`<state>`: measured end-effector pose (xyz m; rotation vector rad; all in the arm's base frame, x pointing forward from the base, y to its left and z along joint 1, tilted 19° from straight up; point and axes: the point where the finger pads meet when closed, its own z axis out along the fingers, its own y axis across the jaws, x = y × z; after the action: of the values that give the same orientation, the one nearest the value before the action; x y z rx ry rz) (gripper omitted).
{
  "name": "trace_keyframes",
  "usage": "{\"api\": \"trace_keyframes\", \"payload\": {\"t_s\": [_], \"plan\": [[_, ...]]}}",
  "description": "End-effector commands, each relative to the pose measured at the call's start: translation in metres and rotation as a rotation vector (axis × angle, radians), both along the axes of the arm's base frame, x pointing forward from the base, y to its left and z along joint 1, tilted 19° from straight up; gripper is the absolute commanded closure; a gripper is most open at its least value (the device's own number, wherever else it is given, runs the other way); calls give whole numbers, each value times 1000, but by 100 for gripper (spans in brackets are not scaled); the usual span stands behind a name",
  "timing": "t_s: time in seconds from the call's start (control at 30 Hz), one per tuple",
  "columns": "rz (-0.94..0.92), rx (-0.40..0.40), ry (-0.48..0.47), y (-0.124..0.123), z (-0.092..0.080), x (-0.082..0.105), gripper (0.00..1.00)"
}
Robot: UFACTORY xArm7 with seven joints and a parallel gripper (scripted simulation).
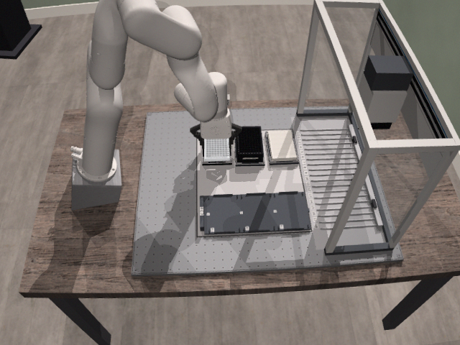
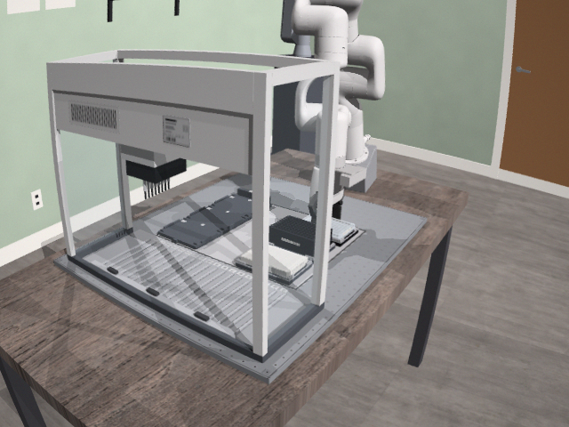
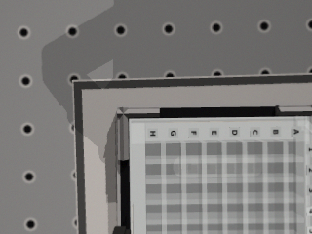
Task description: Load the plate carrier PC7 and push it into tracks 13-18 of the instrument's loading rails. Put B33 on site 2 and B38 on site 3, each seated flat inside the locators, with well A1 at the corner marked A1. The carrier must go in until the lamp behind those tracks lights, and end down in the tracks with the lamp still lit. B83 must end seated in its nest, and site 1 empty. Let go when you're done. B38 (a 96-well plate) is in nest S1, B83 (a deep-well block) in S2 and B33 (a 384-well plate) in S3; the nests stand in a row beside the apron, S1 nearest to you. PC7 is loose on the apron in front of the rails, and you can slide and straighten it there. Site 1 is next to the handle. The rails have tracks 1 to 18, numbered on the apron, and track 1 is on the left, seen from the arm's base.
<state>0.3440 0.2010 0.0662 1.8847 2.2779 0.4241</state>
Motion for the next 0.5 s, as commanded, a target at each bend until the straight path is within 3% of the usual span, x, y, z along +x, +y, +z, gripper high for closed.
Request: {"api": "trace_keyframes", "payload": {"t_s": [0.0,0.37,0.4,0.47], "plan": [[0,2,-4,1,1,1,0],[0,2,-4,1,1,1,0],[0,2,-4,1,2,1,100],[0,2,-4,1,2,1,100]]}}
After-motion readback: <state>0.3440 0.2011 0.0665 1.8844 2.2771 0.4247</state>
